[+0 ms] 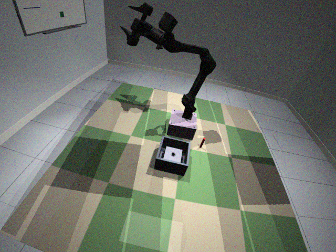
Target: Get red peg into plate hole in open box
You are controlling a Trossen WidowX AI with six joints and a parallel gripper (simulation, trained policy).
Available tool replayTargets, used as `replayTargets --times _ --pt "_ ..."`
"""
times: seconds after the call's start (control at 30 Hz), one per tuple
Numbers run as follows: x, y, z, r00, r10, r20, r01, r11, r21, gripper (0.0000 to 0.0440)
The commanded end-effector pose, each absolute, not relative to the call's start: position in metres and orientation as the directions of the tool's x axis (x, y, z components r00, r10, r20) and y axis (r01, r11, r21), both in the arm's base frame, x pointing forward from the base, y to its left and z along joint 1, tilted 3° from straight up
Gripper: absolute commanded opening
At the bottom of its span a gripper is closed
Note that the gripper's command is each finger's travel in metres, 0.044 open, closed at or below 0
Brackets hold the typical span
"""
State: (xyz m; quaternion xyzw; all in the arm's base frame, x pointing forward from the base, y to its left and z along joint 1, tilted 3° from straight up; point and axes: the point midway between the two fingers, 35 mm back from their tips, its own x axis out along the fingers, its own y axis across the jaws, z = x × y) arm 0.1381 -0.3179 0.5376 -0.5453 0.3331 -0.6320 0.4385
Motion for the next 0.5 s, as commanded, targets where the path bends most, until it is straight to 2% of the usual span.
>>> replayTargets --times 0.0,0.47 --pt "0.168 -0.318 0.515 0.063 -0.944 0.324 0.265 -0.297 -0.917 0.0440" --pt "0.263 -0.282 0.441 0.344 -0.937 0.064 0.440 0.101 -0.893 0.0440"
